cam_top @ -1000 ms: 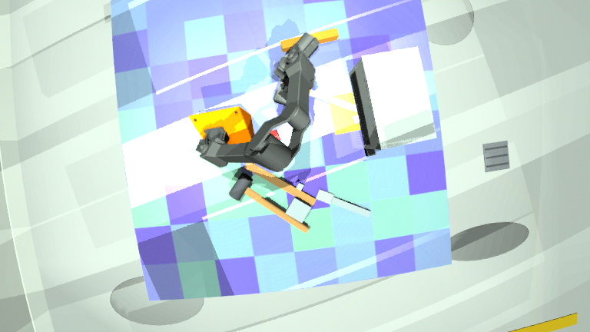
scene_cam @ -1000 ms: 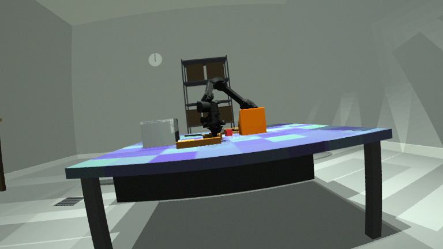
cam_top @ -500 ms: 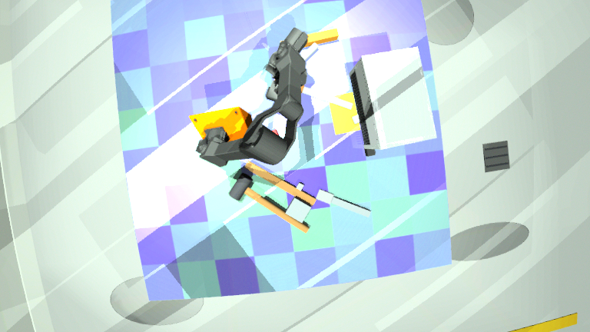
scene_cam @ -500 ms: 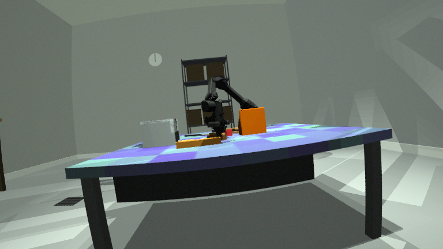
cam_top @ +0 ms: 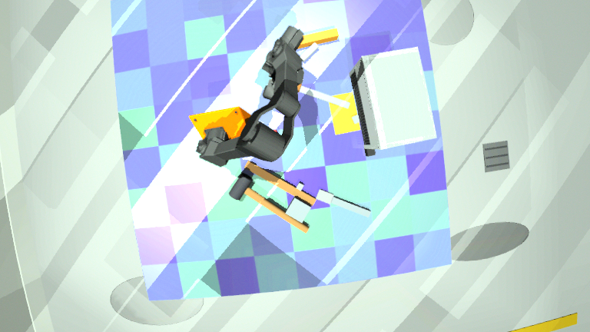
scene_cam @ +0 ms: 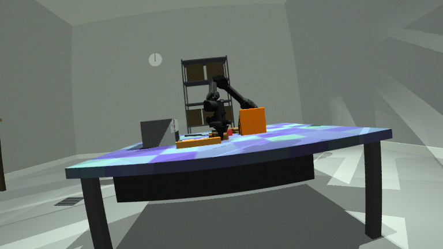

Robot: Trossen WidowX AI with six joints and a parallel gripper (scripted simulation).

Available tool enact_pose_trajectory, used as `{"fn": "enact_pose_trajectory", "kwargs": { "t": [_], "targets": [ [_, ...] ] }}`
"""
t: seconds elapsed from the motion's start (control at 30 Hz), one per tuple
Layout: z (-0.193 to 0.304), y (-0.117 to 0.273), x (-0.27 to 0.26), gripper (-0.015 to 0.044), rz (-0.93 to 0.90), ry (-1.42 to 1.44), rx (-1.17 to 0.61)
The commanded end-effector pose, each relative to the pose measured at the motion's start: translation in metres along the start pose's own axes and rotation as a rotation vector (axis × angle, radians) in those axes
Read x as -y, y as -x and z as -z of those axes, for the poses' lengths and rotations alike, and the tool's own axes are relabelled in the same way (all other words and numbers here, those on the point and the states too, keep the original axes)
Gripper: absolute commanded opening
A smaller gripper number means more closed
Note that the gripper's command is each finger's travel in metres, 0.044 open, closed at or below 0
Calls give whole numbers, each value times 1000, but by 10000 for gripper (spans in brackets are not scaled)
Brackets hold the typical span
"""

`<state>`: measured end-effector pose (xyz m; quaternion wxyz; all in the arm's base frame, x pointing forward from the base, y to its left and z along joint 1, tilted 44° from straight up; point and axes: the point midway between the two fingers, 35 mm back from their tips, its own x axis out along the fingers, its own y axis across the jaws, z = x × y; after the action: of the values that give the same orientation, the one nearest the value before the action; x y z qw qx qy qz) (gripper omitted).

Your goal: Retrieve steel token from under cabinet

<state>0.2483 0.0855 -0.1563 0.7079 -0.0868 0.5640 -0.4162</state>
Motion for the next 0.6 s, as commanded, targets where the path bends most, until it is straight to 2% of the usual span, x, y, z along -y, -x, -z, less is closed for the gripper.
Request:
{"fn": "enact_pose_trajectory", "kwargs": {
  "t": [0.0,0.57],
  "targets": [
    [7,2,0,0,-2,4,0],
    [30,4,-1,0,-1,4,-1]
  ]
}}
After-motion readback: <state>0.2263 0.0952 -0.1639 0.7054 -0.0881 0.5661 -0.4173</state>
